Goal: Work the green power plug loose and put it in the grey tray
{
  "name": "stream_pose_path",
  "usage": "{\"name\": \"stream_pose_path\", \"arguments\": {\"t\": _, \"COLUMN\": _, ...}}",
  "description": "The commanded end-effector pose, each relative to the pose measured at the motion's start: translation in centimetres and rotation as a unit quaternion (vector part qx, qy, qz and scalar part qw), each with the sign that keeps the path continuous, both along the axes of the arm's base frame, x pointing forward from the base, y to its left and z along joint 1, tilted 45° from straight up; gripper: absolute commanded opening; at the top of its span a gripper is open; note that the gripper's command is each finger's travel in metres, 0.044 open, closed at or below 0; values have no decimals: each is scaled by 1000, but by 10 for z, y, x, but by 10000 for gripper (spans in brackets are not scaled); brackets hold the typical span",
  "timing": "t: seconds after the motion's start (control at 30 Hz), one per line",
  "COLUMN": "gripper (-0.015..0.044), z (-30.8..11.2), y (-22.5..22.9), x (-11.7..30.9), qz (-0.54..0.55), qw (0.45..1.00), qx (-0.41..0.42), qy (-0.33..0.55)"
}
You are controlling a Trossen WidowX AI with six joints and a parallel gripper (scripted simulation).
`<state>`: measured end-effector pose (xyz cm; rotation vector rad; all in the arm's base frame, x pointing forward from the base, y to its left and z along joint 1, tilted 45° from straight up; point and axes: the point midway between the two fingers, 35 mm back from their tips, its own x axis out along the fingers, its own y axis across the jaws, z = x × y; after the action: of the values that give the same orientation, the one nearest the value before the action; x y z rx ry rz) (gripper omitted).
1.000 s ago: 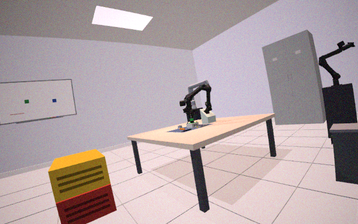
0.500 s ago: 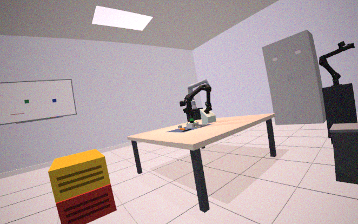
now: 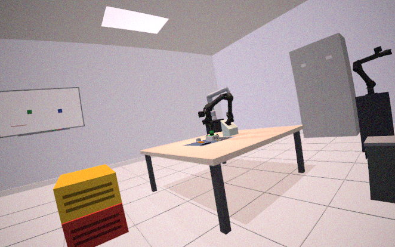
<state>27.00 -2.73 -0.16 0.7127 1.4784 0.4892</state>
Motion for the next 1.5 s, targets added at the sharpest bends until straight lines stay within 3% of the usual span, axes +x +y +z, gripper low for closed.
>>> {"name": "stream_pose_path", "arguments": {"t": 0.0, "gripper": 0, "z": 13, "y": -9, "x": -2, "qz": -6, "qw": 1000, "qx": -29, "qy": 9}}
{"name": "stream_pose_path", "arguments": {"t": 0.13, "gripper": 0, "z": 14, "y": -9, "x": -2, "qz": -6, "qw": 999, "qx": -34, "qy": 10}}
{"name": "stream_pose_path", "arguments": {"t": 0.47, "gripper": 0, "z": 1, "y": -22, "x": -5, "qz": -12, "qw": 997, "qx": 72, "qy": -5}}
{"name": "stream_pose_path", "arguments": {"t": 0.97, "gripper": 0, "z": 24, "y": -12, "x": -2, "qz": -5, "qw": 998, "qx": -63, "qy": 14}}
{"name": "stream_pose_path", "arguments": {"t": 1.33, "gripper": 0, "z": 26, "y": -44, "x": -7, "qz": -12, "qw": 998, "qx": 63, "qy": -4}}
{"name": "stream_pose_path", "arguments": {"t": 1.47, "gripper": 0, "z": 31, "y": -51, "x": -8, "qz": -12, "qw": 998, "qx": 67, "qy": -4}}
